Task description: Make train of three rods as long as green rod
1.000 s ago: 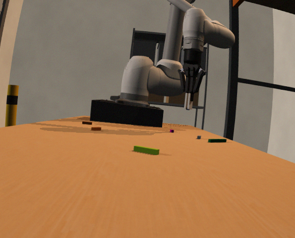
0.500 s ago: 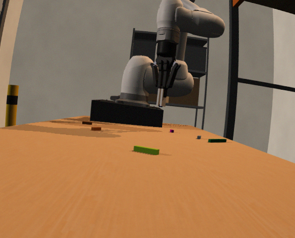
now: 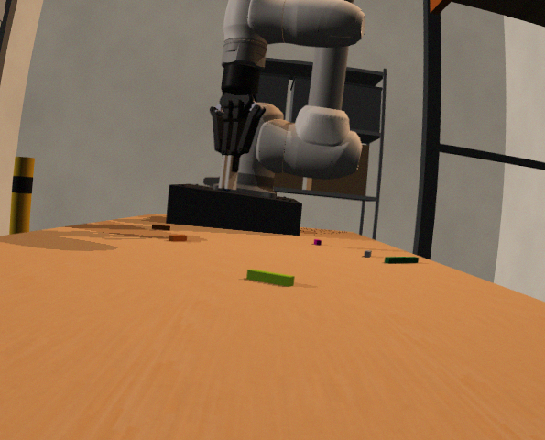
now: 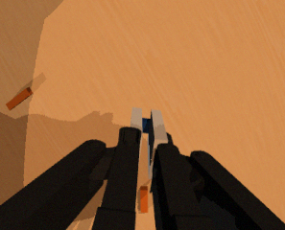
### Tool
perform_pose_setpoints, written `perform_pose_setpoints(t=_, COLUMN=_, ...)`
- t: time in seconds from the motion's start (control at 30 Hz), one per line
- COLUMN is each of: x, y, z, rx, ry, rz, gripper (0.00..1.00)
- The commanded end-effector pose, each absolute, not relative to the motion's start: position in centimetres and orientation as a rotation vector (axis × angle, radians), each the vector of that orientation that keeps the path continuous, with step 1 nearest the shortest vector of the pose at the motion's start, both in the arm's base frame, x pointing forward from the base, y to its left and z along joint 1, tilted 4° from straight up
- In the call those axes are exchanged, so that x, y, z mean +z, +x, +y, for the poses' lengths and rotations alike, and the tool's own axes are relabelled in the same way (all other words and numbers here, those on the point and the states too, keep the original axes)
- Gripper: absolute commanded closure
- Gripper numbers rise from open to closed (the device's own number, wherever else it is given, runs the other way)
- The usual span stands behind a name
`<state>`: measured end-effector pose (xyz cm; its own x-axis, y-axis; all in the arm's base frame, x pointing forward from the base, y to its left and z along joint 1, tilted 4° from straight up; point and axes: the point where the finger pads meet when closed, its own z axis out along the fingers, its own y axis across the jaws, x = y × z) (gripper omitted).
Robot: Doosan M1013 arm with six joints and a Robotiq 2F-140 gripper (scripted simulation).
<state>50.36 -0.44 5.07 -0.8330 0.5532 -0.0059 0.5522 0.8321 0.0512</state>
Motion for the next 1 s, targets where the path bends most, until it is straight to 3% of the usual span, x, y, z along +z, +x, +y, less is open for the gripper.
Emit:
perform_pose_setpoints(t=0.0, x=5.1, y=51.4, z=-4.5, rx=0.091, ry=0.879, rz=2.997, gripper=0.88)
perform_pose_setpoints(t=0.33, x=4.8, y=51.6, z=-11.0, rx=0.096, ry=0.851, rz=3.002, gripper=0.88)
perform_pose_setpoints(t=0.97, x=4.6, y=51.6, z=-11.2, rx=0.097, ry=0.850, rz=3.002, gripper=0.88)
